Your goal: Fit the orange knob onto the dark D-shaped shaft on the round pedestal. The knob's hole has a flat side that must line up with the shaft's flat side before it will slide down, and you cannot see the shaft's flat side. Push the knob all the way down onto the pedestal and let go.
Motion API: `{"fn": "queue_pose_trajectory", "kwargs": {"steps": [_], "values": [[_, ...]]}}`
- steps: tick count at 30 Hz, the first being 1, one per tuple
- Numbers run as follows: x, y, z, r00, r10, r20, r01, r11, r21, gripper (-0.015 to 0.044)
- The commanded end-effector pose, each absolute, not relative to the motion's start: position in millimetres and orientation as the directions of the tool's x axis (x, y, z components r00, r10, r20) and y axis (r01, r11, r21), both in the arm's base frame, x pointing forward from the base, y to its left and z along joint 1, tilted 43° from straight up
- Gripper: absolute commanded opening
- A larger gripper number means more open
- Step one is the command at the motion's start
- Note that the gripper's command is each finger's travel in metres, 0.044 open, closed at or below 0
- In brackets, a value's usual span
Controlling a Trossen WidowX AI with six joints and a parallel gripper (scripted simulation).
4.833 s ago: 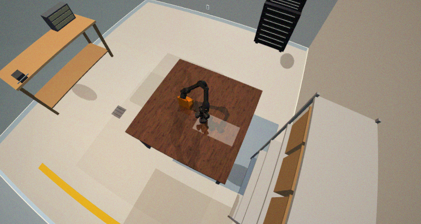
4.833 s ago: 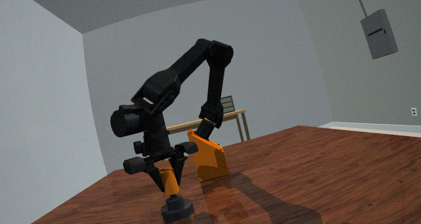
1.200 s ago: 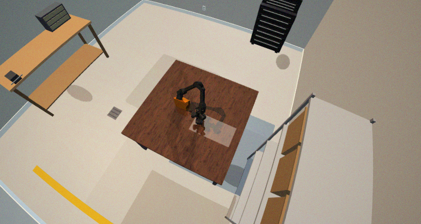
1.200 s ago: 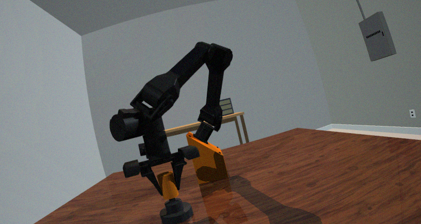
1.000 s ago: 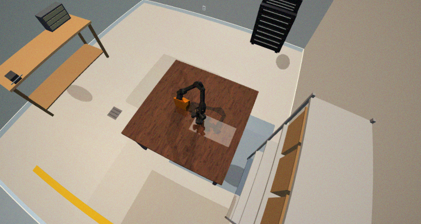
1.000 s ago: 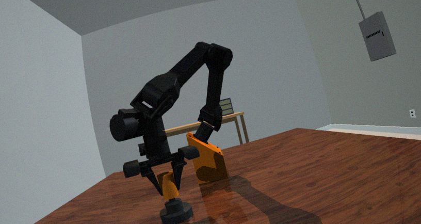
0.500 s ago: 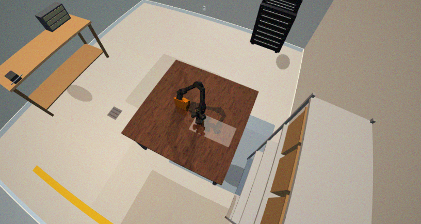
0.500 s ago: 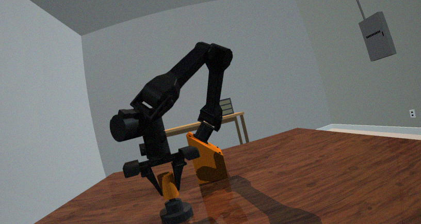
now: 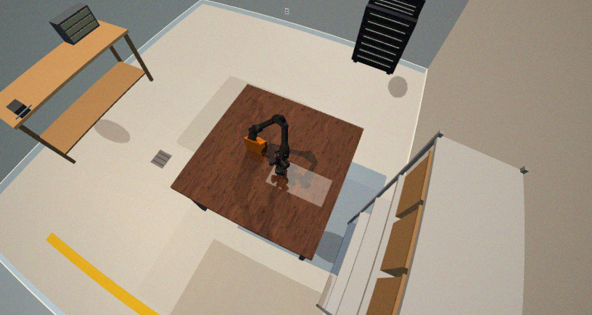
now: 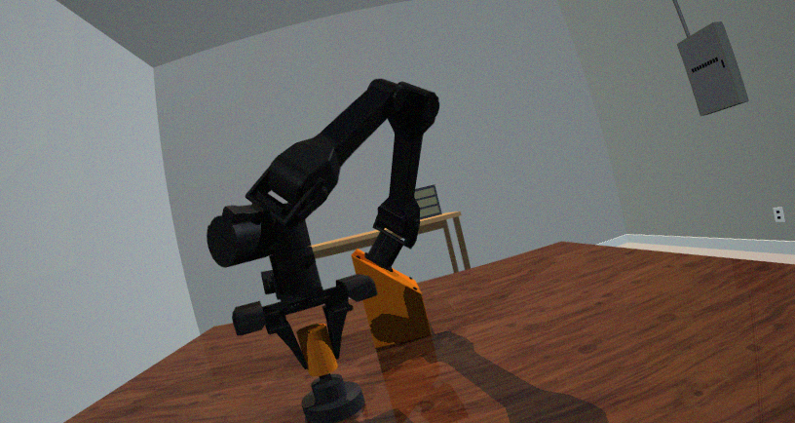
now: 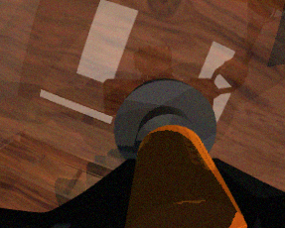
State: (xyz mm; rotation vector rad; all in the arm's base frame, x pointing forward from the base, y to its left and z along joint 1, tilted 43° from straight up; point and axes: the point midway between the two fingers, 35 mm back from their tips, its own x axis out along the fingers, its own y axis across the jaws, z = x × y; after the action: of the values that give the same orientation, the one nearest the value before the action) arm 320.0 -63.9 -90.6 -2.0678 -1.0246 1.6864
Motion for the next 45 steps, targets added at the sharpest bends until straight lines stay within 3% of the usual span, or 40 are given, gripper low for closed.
{"fn": "queue_pose_trajectory", "kwargs": {"steps": [1,45], "values": [[321.0,-69.2,-86.2,0.068,0.672,-0.737,0.33,-0.713,-0.619,0.0],[320.6,-62.6,-92.9,0.068,0.673,-0.737,0.317,-0.715,-0.623,0.0]]}}
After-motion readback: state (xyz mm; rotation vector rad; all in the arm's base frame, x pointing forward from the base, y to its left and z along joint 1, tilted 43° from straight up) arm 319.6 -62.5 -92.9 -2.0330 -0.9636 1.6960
